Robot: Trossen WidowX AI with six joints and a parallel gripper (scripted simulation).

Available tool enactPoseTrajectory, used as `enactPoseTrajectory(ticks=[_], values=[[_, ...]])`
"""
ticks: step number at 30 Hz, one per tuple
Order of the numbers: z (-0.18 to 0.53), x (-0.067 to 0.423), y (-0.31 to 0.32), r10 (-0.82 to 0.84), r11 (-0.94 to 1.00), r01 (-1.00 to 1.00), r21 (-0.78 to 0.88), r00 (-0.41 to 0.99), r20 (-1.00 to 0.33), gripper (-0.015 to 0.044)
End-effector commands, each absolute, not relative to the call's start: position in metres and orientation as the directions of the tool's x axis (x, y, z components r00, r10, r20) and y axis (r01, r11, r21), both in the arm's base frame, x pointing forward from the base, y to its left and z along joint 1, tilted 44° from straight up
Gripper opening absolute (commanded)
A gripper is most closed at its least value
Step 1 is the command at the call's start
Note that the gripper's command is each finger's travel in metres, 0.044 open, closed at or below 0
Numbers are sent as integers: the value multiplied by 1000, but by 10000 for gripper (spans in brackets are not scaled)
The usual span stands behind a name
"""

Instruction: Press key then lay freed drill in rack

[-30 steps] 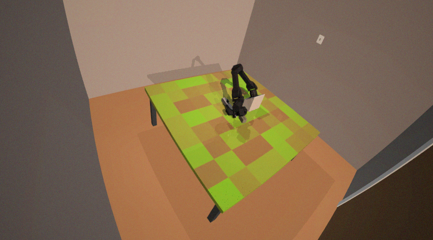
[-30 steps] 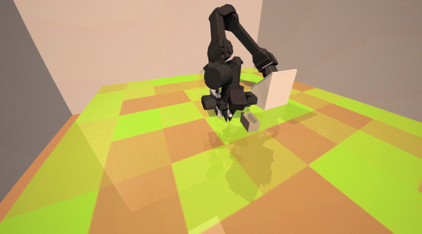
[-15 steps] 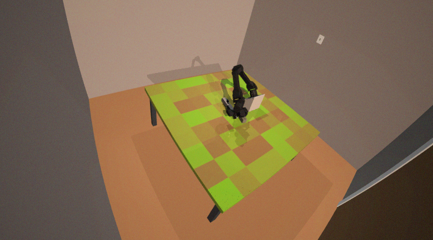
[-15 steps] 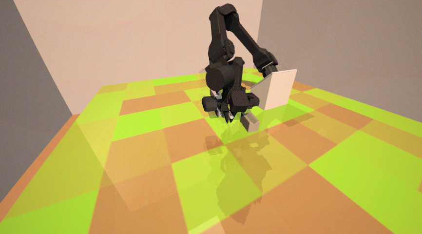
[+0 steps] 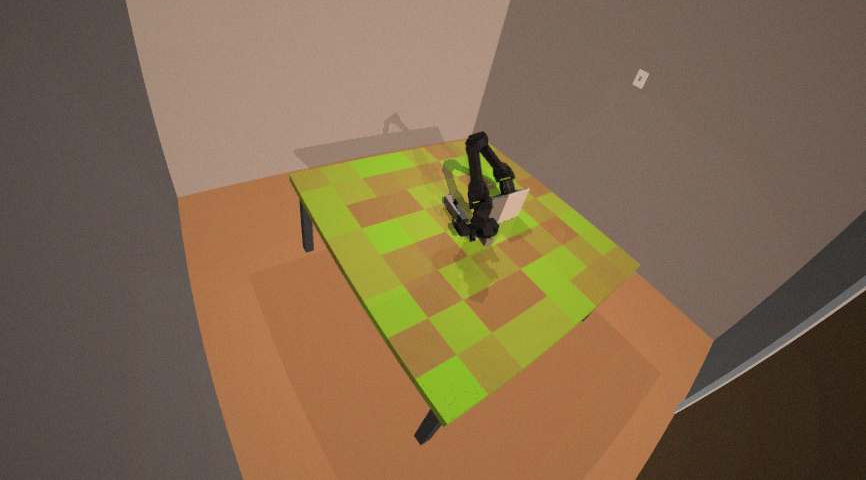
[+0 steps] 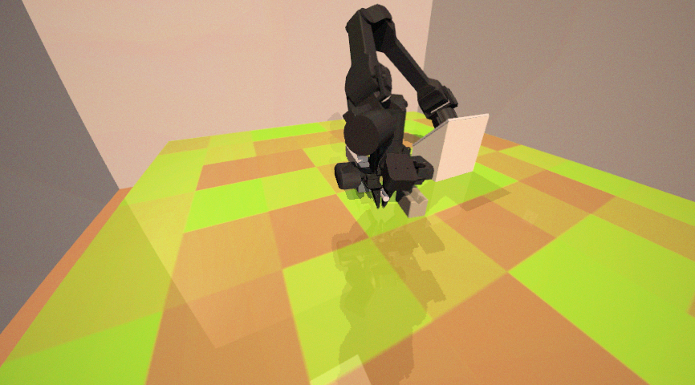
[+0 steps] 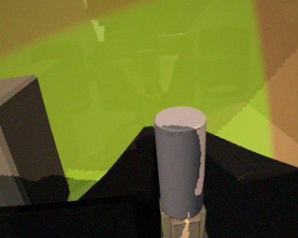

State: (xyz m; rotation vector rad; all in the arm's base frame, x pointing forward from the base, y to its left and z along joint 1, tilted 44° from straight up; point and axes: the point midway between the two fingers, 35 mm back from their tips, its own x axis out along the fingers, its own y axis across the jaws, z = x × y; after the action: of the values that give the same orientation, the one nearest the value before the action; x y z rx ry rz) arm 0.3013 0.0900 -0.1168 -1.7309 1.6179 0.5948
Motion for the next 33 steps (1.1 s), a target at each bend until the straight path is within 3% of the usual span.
enactPoseTrajectory(ticks=[1,33], values=[[-122,302,96,-671,9,-985,-170,120,-732,0],[-132,303,119,-670,9,-985,-170,120,-733,0]])
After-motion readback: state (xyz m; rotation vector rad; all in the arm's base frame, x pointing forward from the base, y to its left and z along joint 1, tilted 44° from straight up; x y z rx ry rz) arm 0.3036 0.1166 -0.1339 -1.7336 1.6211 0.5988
